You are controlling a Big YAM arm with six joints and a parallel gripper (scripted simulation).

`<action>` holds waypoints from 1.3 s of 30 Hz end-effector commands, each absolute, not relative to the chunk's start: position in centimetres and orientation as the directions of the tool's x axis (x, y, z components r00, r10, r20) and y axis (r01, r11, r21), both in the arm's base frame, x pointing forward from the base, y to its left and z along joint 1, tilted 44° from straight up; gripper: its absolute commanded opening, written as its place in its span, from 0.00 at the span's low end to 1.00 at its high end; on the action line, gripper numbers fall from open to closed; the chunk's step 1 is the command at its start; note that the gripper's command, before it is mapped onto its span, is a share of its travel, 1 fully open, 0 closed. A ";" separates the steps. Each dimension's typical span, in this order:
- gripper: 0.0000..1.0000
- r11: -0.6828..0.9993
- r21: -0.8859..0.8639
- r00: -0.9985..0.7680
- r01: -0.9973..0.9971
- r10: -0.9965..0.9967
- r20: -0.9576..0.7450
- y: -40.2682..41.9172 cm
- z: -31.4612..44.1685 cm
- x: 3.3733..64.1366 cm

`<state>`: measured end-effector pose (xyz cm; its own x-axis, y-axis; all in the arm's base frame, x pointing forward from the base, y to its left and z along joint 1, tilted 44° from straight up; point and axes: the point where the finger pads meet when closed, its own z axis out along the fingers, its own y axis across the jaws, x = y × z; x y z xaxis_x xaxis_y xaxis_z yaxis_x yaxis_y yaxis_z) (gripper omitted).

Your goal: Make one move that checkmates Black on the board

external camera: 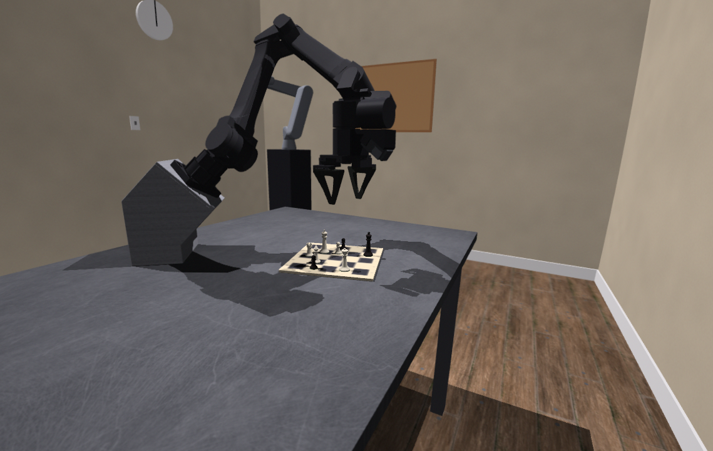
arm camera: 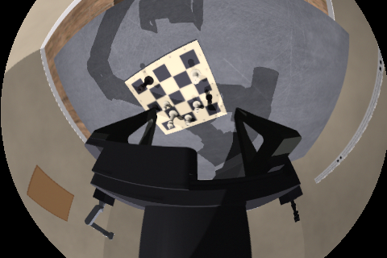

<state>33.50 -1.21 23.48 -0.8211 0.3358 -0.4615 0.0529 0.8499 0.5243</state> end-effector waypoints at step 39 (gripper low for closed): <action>0.40 0.355 -0.453 -0.071 -0.818 -0.843 -0.533 0.4 20.9 36.8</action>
